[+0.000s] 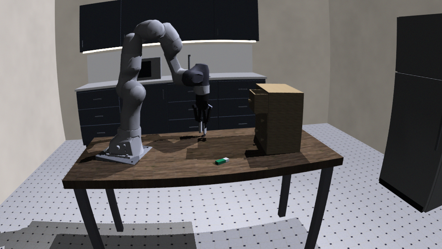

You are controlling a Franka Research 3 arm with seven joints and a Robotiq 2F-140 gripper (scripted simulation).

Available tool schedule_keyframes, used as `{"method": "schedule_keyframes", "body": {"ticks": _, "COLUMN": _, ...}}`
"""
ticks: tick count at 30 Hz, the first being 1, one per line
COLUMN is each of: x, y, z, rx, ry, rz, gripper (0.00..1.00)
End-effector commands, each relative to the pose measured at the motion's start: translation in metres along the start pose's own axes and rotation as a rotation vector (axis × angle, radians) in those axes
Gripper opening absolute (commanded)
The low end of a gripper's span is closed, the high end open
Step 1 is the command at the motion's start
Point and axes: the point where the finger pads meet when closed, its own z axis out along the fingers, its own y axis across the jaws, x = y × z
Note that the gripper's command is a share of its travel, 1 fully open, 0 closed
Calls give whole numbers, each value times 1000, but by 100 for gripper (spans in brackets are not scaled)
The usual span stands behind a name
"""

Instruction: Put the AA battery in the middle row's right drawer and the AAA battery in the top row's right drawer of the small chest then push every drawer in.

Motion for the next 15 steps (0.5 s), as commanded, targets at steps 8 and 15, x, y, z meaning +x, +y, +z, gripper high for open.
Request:
{"method": "schedule_keyframes", "body": {"ticks": 8, "x": 2, "y": 3, "z": 4, "rx": -6, "ry": 10, "rz": 6, "gripper": 15}}
{"method": "schedule_keyframes", "body": {"ticks": 15, "x": 2, "y": 3, "z": 4, "rx": -6, "ry": 10, "rz": 6, "gripper": 15}}
